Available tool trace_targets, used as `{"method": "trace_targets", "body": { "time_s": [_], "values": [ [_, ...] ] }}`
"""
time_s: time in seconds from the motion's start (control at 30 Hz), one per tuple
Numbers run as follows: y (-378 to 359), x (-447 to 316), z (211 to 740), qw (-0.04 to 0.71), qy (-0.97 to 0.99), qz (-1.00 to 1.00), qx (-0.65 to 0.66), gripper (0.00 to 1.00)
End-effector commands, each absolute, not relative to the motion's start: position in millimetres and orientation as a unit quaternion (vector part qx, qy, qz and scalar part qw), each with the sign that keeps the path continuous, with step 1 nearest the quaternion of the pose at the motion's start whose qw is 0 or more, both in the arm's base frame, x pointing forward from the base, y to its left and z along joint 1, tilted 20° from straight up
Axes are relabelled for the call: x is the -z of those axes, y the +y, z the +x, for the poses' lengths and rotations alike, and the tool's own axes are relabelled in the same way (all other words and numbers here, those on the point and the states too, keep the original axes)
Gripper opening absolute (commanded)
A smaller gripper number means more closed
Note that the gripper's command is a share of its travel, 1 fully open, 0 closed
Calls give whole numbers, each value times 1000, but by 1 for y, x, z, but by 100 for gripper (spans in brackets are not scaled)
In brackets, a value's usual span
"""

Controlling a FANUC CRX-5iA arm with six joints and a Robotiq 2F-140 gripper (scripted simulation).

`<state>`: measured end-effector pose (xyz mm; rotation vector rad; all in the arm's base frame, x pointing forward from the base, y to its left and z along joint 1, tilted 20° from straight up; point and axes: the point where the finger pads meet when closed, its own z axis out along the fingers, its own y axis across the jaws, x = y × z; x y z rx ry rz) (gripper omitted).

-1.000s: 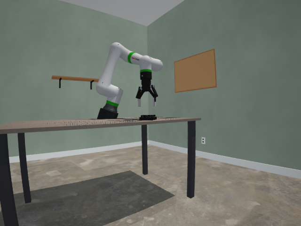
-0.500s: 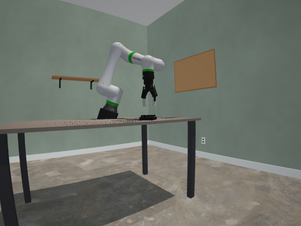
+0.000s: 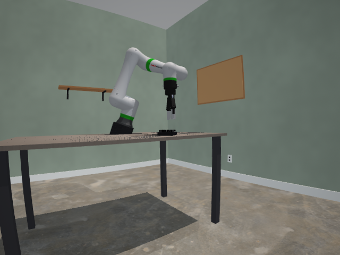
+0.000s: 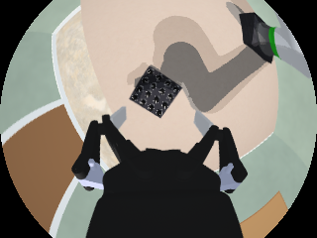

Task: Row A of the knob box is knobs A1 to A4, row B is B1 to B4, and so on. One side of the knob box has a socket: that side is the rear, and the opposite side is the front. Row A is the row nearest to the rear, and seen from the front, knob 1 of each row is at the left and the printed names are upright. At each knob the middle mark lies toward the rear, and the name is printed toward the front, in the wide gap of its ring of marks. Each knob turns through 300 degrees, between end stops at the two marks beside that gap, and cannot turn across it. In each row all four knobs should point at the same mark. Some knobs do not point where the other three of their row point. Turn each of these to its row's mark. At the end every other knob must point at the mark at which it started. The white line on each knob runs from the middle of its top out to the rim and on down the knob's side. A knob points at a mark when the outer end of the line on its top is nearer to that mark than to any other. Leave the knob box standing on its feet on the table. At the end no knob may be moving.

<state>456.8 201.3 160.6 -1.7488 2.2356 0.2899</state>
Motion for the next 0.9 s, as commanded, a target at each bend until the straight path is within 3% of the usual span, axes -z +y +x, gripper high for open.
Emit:
{"method": "trace_targets", "body": {
  "time_s": [0.0,0.67,0.7,0.87],
  "values": [
    [208,-164,459,134,821,-544,-105,100],
    [222,-171,463,115,899,-404,-126,100],
    [222,-171,463,115,899,-404,-126,12],
    [222,-171,463,115,899,-404,-126,12]
  ]
}}
